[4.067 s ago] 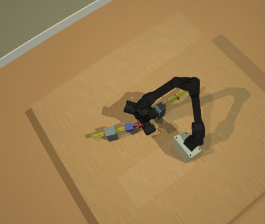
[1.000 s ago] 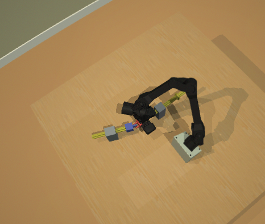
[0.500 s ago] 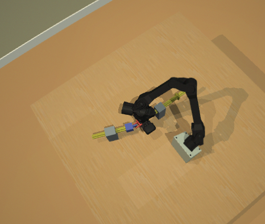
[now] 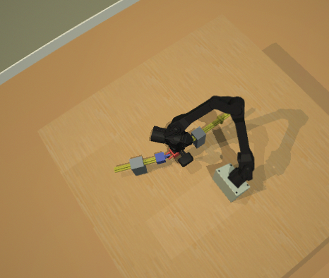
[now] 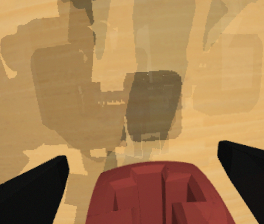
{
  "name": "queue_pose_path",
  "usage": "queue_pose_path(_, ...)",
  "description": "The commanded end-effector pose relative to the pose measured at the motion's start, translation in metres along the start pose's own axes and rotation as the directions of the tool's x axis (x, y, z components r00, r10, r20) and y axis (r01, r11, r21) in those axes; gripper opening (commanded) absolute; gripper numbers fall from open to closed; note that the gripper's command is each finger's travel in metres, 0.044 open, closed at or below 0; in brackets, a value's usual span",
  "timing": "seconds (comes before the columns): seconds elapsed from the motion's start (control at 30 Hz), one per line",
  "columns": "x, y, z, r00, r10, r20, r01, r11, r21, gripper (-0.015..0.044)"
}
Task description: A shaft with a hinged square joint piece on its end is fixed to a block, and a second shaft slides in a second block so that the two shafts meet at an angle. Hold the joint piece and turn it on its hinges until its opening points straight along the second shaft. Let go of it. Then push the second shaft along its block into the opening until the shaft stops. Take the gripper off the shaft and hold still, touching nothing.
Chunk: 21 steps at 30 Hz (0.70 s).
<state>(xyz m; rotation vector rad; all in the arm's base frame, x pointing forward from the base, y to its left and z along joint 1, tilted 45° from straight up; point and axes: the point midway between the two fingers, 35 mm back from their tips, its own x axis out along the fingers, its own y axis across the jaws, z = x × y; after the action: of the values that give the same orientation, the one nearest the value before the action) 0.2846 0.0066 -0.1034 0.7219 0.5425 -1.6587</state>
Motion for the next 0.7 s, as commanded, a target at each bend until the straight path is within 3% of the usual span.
queue_pose_path(0.0, 0.000, 0.000, 0.000, 1.000, 0.000, -0.001, 0.000, 1.000, 0.001, 0.0440)
queue_pose_path(0.27, -0.002, 0.000, 0.000, 1.000, 0.000, -0.005, 0.000, 1.000, 0.000, 0.0440)
queue_pose_path(0.4, -0.027, -0.001, 0.002, 0.998, 0.000, -0.069, -0.001, 1.000, -0.009, 0.0440)
queue_pose_path(0.67, -0.033, 0.000, 0.001, 0.997, 0.002, -0.073, -0.006, 0.998, -0.060, 0.0440)
